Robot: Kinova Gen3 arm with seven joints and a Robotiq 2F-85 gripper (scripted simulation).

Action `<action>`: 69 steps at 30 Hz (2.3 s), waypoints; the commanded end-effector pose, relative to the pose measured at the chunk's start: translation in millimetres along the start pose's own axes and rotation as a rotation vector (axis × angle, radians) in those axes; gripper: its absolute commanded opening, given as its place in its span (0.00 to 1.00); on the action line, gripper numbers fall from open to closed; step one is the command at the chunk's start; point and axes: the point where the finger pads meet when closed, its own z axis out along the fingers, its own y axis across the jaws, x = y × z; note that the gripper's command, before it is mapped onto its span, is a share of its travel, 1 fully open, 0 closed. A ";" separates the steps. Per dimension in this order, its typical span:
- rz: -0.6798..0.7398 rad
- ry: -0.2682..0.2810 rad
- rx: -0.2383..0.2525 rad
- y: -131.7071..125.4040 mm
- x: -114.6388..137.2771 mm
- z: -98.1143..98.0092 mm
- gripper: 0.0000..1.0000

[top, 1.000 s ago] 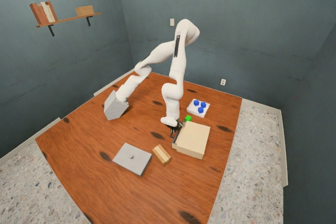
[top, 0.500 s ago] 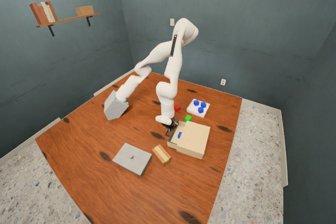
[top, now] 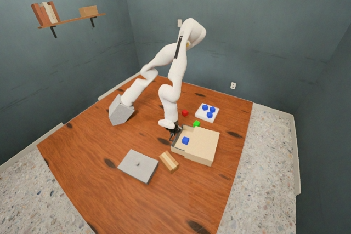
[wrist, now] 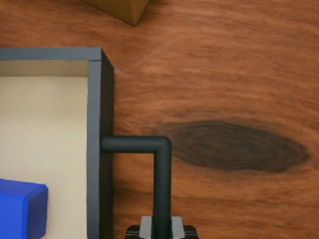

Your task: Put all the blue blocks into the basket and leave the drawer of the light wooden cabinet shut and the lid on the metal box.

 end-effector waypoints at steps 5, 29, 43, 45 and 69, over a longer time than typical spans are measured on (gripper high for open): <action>0.001 0.001 0.001 6.4 0.7 0.5 0.10; 0.000 0.003 0.004 7.6 2.0 0.3 0.10; 0.000 0.003 0.004 7.6 2.0 0.3 0.10; 0.000 0.003 0.004 7.6 2.0 0.3 0.10; 0.000 0.003 0.004 7.3 2.2 0.2 0.30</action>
